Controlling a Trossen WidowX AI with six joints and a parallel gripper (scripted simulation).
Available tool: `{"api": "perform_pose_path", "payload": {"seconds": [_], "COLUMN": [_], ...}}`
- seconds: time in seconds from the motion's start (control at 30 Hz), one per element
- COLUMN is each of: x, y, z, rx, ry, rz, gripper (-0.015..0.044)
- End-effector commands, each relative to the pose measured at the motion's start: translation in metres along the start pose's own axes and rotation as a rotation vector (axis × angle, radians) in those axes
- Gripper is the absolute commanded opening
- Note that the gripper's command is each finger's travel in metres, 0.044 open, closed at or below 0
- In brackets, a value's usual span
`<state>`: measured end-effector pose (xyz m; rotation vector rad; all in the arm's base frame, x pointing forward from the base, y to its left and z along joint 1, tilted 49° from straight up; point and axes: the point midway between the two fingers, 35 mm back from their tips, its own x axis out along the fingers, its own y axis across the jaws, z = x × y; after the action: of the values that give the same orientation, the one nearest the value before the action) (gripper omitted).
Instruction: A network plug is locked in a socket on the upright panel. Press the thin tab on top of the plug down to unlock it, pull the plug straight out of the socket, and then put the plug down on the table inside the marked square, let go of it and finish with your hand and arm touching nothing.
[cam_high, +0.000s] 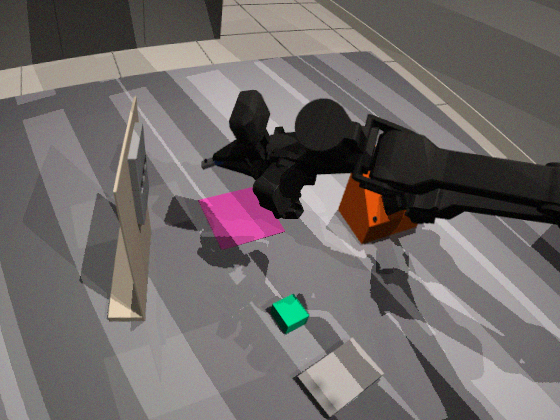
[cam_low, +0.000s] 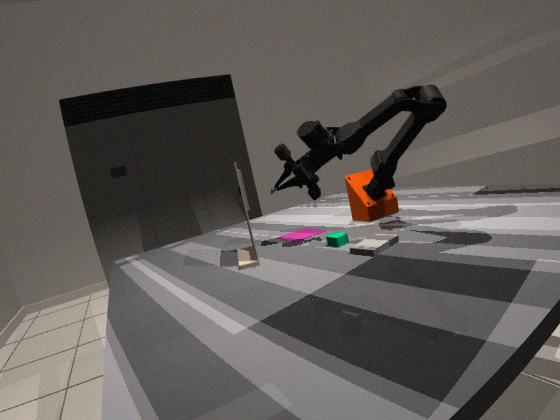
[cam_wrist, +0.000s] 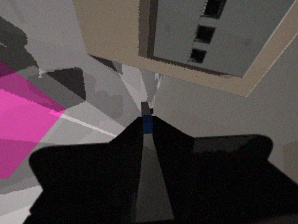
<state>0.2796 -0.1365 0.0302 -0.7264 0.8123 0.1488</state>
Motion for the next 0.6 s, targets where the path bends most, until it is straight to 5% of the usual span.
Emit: {"api": "perform_pose_path", "payload": {"seconds": [0.0, 0.57], "x": [0.007, 0.019], "y": [0.01, 0.053], "z": [-0.009, -0.035], "rx": [-0.023, -0.042], "ry": [-0.011, -0.124], "rz": [0.079, 0.337], "gripper": [0.0, 0.0]}}
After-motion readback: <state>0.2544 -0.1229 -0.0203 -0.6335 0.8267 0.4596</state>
